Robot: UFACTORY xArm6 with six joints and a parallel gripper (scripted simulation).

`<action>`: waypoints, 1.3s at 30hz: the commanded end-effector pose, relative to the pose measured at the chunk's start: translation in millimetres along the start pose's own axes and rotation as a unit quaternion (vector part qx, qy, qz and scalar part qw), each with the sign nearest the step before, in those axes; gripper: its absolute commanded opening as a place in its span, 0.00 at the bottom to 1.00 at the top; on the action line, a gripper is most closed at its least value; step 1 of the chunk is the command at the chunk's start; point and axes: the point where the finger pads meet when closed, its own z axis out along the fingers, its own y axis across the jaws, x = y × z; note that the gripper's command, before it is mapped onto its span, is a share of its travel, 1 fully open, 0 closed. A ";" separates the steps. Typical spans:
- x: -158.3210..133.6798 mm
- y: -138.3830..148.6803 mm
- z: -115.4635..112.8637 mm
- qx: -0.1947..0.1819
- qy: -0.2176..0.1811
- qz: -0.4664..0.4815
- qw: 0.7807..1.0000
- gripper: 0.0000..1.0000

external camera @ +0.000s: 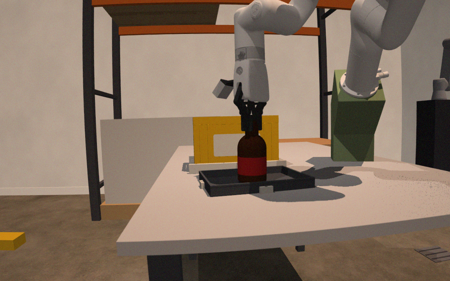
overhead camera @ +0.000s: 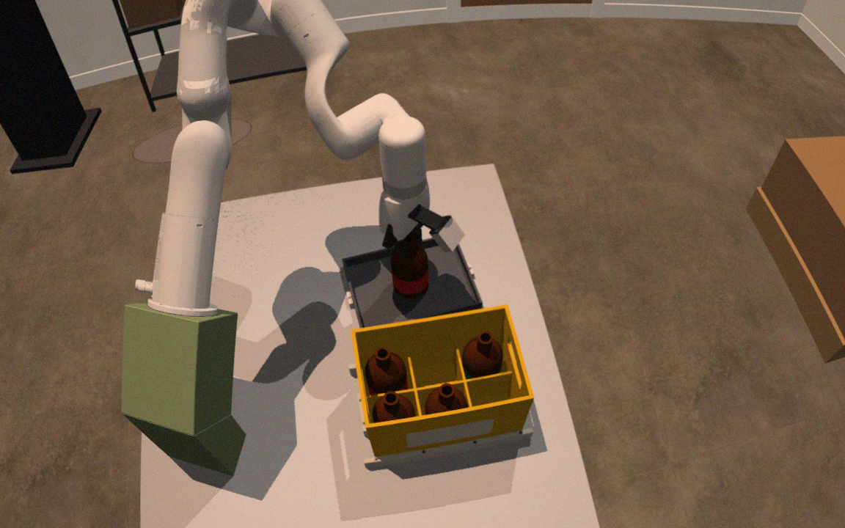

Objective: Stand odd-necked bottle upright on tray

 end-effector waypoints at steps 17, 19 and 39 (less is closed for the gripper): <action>0.6 -0.7 -0.6 0.001 0.001 0.000 1.000 1.00; 0.6 -0.7 -0.6 0.001 0.001 0.000 1.000 1.00; 0.6 -0.7 -0.6 0.001 0.001 0.000 1.000 1.00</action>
